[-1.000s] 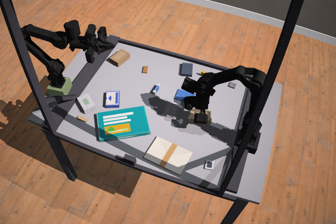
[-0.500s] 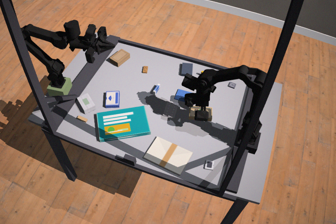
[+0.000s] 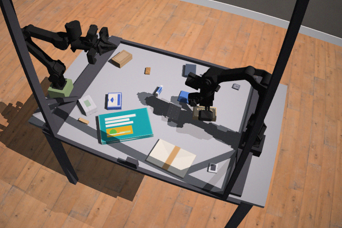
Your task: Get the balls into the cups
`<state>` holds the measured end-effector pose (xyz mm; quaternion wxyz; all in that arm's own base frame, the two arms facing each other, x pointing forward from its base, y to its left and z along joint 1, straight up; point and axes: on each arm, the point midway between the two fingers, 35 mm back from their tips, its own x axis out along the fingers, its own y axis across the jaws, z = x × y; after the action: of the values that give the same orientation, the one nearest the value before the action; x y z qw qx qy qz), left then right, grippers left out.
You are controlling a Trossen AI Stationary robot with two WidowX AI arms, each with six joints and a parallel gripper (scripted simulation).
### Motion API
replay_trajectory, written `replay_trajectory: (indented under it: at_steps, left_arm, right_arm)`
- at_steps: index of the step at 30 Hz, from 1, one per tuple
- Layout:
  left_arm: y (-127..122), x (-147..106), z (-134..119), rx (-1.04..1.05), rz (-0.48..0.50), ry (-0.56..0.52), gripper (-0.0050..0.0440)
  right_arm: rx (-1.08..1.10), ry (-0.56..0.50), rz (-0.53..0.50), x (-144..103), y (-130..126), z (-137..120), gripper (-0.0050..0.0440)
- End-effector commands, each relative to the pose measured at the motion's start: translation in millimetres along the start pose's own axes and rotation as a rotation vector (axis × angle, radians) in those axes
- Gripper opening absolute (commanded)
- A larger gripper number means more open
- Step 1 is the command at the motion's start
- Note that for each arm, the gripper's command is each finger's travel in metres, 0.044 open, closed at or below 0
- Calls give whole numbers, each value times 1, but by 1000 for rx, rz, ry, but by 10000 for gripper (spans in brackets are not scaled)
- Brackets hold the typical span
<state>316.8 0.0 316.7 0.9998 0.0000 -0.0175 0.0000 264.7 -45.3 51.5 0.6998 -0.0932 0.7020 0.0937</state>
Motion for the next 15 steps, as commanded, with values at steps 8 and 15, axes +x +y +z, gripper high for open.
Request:
replay_trajectory:
  at_steps: [8, 15]
  left_arm:
    - [0, -1, 6, 0, 0, -15, -50]
    - [0, -1, 6, 0, 0, -15, -50]
  right_arm:
    - [-3, -47, -19, -21, -3, 7, -50]
    - [1, 22, -13, -15, -3, 8, -50]
